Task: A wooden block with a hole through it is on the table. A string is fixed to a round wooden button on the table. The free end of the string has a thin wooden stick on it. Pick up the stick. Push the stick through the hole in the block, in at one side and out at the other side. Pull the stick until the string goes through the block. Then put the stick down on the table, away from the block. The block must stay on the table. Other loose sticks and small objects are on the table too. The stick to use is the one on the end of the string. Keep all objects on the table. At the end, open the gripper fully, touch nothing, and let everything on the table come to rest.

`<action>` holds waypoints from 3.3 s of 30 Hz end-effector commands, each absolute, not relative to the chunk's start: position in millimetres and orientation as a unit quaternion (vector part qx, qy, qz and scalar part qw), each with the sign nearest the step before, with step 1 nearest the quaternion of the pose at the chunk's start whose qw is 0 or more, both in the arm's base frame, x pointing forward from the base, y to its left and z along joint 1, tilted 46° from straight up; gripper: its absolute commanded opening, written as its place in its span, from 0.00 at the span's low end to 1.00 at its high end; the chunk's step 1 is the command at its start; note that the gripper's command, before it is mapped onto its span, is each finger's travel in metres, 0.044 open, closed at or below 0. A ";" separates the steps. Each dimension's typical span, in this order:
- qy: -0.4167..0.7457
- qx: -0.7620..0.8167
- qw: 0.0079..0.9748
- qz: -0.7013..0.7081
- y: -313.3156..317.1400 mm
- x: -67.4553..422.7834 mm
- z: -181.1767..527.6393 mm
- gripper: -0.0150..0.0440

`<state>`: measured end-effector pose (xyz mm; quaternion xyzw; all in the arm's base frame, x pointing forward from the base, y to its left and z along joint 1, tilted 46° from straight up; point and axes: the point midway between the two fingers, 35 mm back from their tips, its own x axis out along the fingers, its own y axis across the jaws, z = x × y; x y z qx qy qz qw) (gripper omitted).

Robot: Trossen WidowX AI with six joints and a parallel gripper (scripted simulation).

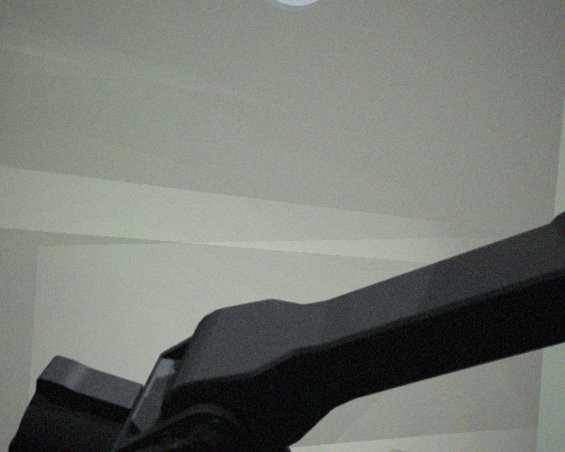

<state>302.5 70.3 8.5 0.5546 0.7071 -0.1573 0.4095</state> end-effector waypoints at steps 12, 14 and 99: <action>0.709 0.555 0.408 -0.153 82.8 292.2 17.4 0.25; 0.708 0.555 0.408 -0.153 84.0 291.2 19.0 0.25; 0.722 0.537 0.407 -0.156 140.6 260.6 70.6 0.25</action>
